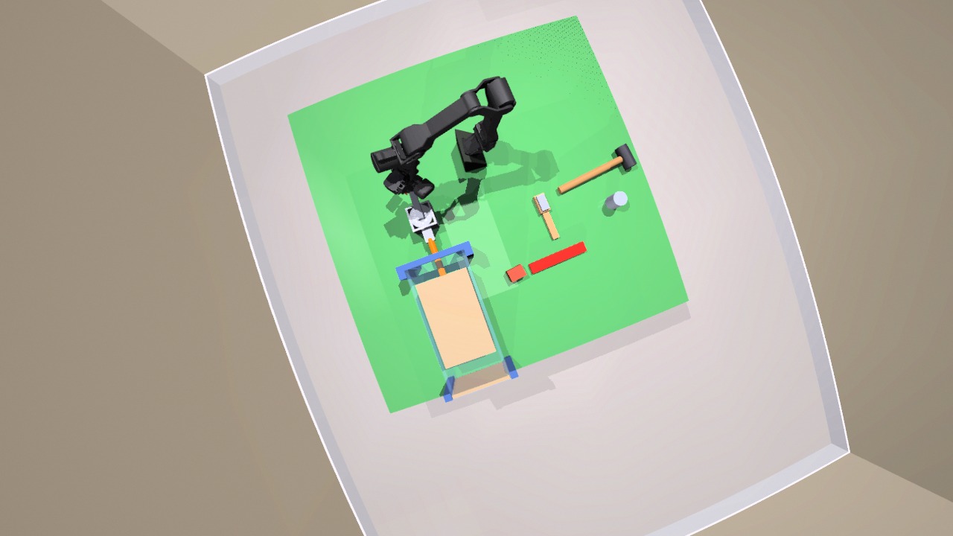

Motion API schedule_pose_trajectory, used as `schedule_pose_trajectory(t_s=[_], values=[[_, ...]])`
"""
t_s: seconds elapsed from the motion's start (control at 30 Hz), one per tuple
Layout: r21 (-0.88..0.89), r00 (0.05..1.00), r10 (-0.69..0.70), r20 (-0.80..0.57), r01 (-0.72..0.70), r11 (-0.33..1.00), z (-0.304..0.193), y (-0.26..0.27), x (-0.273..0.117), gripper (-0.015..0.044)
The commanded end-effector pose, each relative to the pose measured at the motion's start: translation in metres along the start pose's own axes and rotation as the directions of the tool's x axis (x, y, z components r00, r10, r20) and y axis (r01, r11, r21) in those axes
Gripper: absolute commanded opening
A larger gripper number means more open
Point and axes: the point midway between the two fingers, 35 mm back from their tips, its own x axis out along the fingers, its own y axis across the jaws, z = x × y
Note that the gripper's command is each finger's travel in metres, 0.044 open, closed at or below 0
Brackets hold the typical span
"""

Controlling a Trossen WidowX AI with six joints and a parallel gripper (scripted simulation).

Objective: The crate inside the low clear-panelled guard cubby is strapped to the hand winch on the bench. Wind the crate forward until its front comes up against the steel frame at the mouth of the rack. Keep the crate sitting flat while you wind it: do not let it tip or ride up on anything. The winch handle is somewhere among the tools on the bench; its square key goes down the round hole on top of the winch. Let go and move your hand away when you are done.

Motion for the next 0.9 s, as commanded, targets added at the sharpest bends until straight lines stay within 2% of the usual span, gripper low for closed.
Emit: schedule_pose_trajectory(t_s=[0.0, 0.87], values=[[-0.01, 1.0, -0.011, 0.007, 0.011, 1.0, 0.008, -0.005, 0.004, 0.0], [-0.012, 1.0, -0.011, 0.011, 0.011, 1.0, 0.054, -0.012, 0.024, 0.0]])
